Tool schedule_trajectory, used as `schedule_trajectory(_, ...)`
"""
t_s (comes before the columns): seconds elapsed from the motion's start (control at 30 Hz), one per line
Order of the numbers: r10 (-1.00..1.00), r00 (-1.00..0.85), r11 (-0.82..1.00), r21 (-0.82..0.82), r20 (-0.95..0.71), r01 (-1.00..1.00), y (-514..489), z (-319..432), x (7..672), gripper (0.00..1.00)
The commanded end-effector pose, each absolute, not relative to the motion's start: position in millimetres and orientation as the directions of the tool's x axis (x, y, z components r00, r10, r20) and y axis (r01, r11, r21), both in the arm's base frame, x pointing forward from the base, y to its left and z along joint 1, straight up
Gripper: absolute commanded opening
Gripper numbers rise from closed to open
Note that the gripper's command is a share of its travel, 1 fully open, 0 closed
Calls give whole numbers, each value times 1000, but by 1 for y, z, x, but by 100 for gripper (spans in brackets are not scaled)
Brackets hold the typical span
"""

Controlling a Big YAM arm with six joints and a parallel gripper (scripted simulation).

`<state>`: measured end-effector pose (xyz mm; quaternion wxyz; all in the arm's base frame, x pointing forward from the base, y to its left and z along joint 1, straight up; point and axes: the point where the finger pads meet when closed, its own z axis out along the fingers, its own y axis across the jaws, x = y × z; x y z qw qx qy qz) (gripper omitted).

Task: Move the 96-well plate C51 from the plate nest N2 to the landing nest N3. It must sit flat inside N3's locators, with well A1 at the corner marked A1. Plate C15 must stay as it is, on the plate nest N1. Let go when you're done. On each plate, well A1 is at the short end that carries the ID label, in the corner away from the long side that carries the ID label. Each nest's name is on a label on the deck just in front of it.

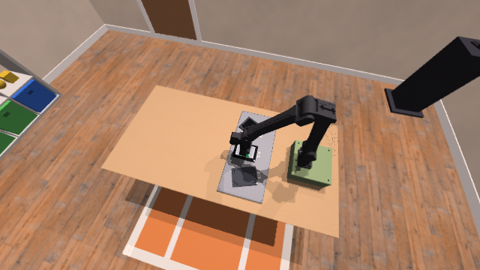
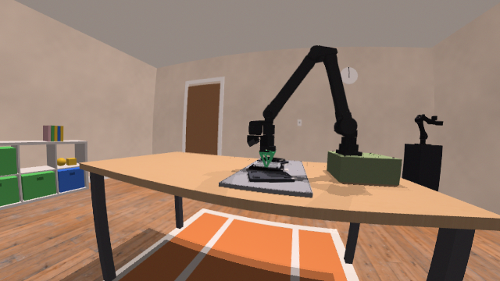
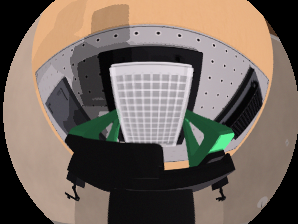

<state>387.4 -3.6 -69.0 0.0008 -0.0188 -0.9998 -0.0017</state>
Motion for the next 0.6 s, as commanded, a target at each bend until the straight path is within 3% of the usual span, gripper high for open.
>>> schedule_trajectory(0.0, 31, -999, 1000, 5, -20, 31, 3, -69, 394, 0)
schedule_trajectory(0.07, 31, -999, 1000, 5, -24, 31, 3, -68, 397, 0)
schedule_trajectory(0.1, 31, -999, 1000, 5, -24, 31, 3, -68, 397, 100)
schedule_trajectory(0.57, 30, -999, 1000, 5, -24, 30, 3, -68, 397, 100)
